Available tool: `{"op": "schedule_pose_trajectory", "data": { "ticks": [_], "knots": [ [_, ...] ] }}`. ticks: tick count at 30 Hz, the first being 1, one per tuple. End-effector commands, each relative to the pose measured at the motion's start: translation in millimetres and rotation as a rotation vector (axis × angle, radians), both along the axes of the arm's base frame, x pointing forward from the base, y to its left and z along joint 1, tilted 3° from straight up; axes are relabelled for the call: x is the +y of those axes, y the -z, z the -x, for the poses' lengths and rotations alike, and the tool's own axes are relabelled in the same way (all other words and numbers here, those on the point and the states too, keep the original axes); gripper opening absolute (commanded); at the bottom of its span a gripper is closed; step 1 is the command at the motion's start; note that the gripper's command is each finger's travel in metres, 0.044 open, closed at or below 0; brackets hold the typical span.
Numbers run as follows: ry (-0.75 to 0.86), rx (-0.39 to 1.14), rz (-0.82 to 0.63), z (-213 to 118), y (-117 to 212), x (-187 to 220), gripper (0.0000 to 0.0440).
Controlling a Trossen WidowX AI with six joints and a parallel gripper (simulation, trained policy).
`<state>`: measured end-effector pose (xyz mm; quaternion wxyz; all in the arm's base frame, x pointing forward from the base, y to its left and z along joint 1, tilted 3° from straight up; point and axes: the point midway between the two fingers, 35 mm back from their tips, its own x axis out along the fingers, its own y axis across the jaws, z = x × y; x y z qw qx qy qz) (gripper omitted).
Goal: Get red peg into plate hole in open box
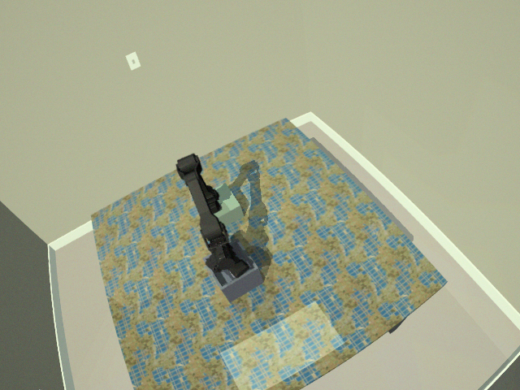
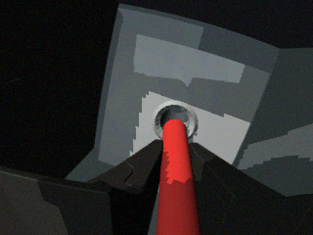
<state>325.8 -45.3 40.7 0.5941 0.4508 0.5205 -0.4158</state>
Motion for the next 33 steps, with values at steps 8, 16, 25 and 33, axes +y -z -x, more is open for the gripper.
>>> {"op": "schedule_pose_trajectory", "data": {
  "ticks": [8,16,25,33],
  "knots": [
    [-0.035,0.038,-0.015,-3,8,-2,0.0121],
    [-0.03,0.054,-0.093,-8,-1,-5,0.0165],
    [-0.016,0.049,-0.194,-13,-15,-8,0.0198],
    [-0.006,0.033,-0.259,-16,-29,-12,0.0226]
  ]
}}
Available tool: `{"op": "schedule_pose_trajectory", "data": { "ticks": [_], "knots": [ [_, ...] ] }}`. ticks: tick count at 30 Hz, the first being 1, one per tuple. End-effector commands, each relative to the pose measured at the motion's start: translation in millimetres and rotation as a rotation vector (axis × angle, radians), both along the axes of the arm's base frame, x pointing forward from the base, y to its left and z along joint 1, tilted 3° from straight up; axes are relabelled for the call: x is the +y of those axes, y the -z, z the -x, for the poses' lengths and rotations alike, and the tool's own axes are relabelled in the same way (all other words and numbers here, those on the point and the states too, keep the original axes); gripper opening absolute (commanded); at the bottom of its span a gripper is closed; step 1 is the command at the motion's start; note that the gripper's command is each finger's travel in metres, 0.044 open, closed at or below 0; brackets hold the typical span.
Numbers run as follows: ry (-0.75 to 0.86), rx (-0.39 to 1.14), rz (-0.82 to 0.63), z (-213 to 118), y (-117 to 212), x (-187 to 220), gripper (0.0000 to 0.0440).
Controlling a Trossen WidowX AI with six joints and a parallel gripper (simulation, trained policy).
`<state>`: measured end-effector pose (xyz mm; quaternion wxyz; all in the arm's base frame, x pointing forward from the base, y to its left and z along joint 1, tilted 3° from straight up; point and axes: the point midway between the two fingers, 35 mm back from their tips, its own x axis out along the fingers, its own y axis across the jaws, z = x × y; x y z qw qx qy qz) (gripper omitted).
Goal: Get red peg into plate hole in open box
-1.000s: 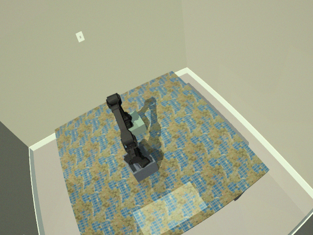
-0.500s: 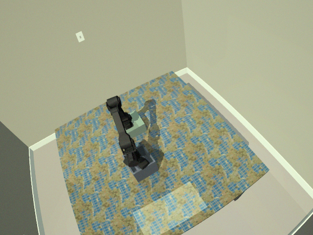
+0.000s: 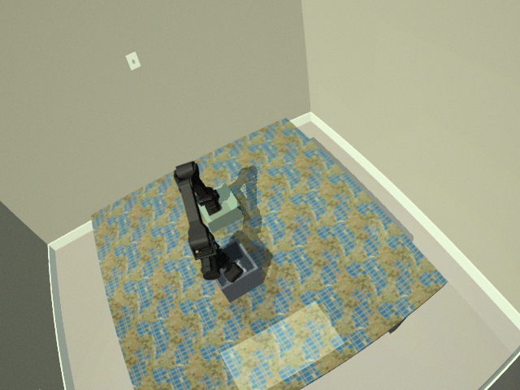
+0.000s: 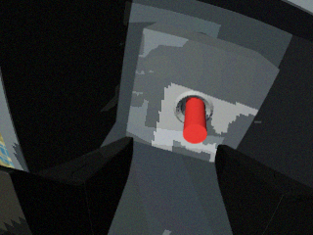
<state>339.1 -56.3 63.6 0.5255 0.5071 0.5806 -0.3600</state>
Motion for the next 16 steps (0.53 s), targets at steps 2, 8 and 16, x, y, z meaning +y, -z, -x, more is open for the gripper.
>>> {"op": "schedule_pose_trajectory", "data": {
  "ticks": [2,8,16],
  "knots": [
    [0.005,-0.017,-0.033,-4,-9,-3,0.0234],
    [0.019,-0.035,-0.061,-7,-19,-8,0.0252],
    [0.026,-0.073,-0.078,-13,-30,-17,0.0179]
  ]
}}
